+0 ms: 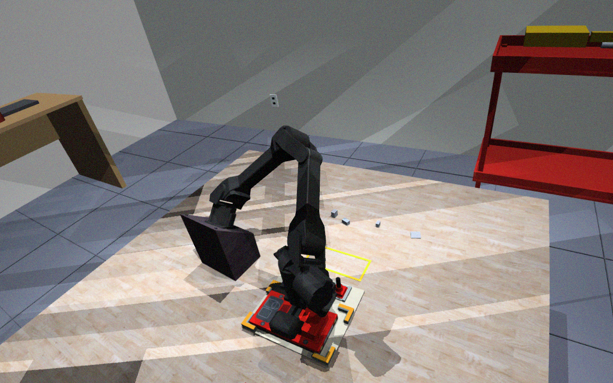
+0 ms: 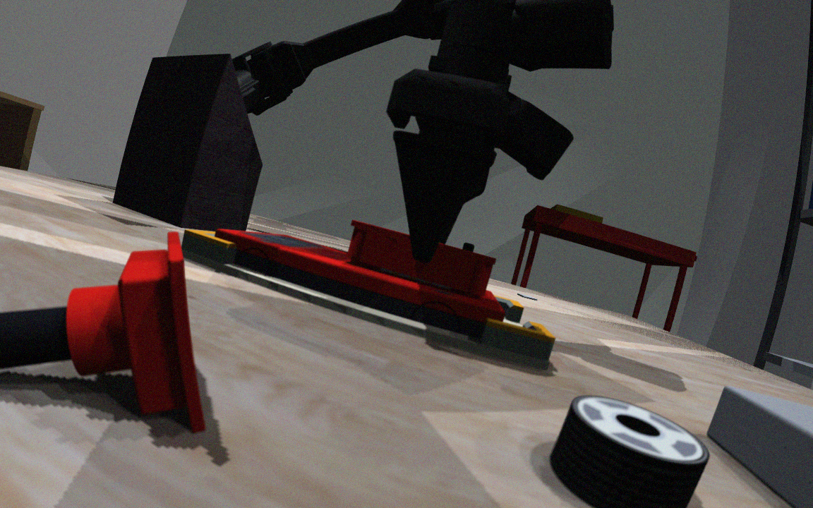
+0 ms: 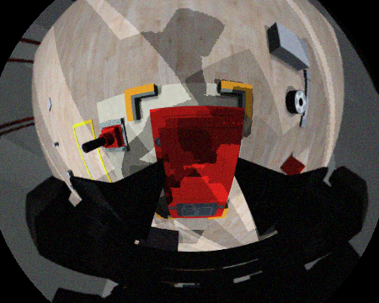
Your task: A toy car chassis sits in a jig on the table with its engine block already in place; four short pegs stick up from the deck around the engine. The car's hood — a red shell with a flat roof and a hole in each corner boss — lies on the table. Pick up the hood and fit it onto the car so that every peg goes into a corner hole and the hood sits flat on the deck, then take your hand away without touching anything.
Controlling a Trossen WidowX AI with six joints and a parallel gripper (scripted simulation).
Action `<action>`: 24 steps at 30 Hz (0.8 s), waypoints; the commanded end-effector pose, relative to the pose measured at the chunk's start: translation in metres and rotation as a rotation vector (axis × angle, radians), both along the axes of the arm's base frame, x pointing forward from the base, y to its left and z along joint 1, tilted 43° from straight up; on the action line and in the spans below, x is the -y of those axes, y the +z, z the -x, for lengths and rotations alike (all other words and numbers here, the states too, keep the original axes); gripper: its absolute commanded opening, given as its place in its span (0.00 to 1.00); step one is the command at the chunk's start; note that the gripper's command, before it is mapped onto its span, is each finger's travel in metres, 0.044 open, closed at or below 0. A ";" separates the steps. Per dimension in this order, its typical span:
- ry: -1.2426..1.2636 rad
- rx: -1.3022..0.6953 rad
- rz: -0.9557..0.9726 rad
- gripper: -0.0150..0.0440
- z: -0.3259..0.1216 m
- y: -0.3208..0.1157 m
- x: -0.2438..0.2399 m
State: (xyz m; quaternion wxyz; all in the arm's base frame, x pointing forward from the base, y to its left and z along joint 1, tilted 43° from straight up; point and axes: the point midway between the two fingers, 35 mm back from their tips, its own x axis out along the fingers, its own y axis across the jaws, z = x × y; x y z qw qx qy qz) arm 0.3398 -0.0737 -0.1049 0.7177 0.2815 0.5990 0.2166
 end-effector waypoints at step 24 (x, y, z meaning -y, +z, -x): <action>0.014 -0.016 0.000 1.00 0.011 0.052 0.047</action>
